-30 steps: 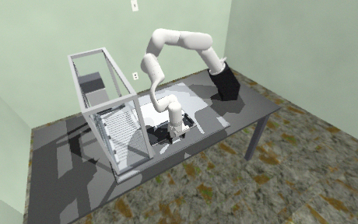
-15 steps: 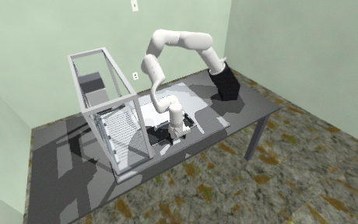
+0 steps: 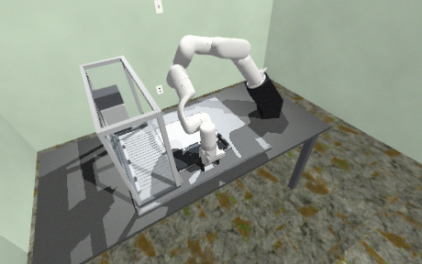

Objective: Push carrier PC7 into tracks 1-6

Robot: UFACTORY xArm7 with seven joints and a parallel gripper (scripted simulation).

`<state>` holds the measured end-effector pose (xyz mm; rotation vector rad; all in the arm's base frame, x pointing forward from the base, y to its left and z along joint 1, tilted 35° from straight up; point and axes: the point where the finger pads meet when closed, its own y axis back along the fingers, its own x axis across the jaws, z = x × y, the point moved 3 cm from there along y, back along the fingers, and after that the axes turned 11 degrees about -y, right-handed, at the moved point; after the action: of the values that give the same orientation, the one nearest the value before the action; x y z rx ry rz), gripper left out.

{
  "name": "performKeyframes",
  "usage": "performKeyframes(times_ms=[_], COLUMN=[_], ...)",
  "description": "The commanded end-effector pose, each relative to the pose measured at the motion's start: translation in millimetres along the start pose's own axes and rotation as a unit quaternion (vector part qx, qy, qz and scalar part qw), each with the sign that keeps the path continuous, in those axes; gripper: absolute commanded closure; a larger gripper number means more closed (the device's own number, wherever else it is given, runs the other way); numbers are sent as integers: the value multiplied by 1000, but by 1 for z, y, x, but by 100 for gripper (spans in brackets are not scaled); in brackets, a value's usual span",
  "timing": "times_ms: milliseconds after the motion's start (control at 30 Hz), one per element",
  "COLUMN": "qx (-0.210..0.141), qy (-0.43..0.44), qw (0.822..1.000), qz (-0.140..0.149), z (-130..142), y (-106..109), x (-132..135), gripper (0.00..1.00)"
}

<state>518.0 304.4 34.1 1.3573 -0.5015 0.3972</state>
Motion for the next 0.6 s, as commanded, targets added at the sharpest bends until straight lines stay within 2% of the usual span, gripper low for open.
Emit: performKeyframes(times_ms=[0, 567], qx=[2, 2], qy=[0, 0], qw=[1000, 1000], qz=[1, 1], z=[-2, -2], y=[7, 32], x=[1, 1], gripper=[0, 0])
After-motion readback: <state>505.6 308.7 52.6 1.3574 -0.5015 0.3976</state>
